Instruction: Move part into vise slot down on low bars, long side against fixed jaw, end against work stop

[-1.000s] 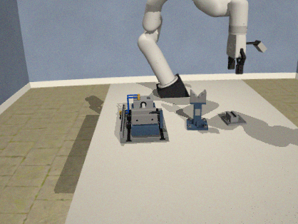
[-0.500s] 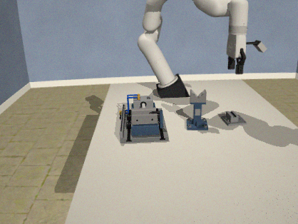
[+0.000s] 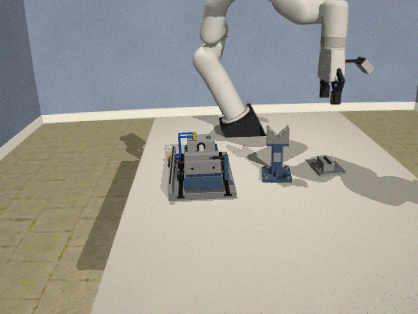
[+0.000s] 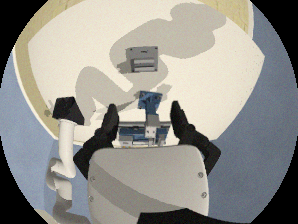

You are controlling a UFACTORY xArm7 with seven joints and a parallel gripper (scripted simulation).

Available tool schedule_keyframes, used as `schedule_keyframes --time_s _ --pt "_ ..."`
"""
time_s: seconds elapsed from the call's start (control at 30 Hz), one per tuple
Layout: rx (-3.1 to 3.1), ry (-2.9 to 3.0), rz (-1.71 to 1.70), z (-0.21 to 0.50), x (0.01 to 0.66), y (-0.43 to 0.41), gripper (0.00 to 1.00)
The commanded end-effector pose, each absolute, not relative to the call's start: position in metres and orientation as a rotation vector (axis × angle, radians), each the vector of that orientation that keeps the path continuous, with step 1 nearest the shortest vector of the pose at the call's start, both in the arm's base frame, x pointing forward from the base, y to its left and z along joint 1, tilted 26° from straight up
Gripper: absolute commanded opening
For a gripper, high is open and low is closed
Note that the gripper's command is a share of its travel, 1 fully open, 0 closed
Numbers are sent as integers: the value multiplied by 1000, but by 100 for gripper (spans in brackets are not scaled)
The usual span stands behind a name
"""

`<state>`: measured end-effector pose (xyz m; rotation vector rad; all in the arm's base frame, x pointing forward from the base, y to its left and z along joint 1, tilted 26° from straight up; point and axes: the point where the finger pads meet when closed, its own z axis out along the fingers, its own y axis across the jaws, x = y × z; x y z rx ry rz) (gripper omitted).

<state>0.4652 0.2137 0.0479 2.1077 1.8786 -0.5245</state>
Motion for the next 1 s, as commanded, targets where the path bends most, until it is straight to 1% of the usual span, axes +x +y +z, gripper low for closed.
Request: schedule_keyframes --time_s 0.0,0.97 --pt "2107 1880 -517 48 466 214 89" --pt "2108 1880 -517 23 464 203 89"
